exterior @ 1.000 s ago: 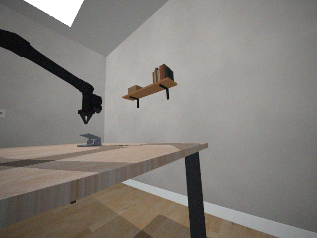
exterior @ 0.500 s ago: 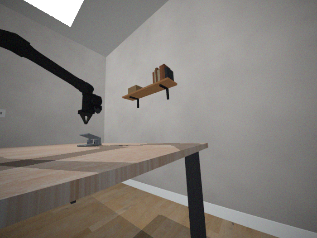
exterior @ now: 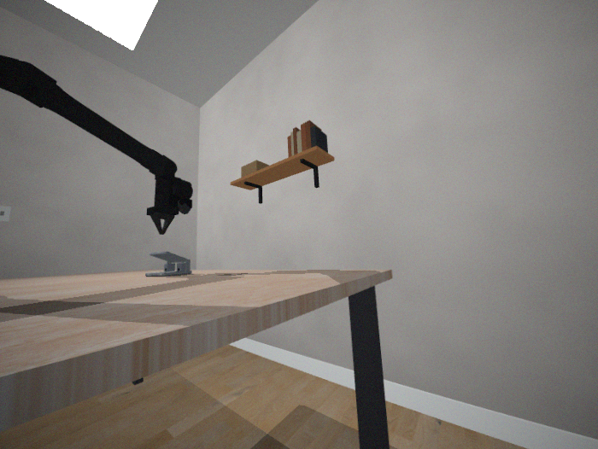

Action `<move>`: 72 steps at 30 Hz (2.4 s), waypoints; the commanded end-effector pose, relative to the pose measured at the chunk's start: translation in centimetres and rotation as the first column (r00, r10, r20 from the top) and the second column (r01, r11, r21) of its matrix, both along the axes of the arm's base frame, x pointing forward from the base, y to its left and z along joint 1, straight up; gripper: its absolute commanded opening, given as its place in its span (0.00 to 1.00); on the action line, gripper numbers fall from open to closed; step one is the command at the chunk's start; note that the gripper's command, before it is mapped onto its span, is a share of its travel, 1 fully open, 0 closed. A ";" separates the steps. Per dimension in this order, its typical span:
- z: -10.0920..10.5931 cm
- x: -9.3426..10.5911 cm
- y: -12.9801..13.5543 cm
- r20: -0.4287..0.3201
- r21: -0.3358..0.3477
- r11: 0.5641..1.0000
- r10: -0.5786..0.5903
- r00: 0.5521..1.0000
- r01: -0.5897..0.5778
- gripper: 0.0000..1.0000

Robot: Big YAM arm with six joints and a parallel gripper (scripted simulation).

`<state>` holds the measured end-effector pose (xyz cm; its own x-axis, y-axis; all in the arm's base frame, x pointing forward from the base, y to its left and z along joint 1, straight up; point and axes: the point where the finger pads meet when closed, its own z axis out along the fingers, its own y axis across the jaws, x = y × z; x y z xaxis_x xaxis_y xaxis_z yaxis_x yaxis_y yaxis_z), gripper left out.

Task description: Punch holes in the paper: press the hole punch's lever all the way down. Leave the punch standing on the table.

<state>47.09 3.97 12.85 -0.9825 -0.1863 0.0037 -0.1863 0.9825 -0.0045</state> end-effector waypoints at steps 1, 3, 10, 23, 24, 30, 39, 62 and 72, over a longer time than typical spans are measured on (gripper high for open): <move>2.7 1.6 0.8 0.068 0.004 1.000 0.017 0.998 -0.017 0.00; 2.7 1.6 0.8 0.068 0.004 1.000 0.017 0.998 -0.017 0.00; 2.7 1.6 0.8 0.068 0.004 1.000 0.017 0.998 -0.017 0.00; 2.6 1.6 0.8 0.067 0.004 1.000 0.017 0.998 -0.017 0.00; 2.6 1.6 0.8 0.067 0.004 1.000 0.017 0.998 -0.017 0.00; 1.8 1.3 0.8 0.057 0.003 1.000 0.017 0.998 -0.017 0.00; -0.1 0.6 0.7 0.027 0.001 1.000 0.016 0.999 -0.016 0.00; -4.0 0.0 0.7 0.018 0.000 1.000 0.015 1.000 -0.015 0.00; -4.4 0.1 0.7 0.033 0.001 1.000 0.014 0.999 -0.014 0.00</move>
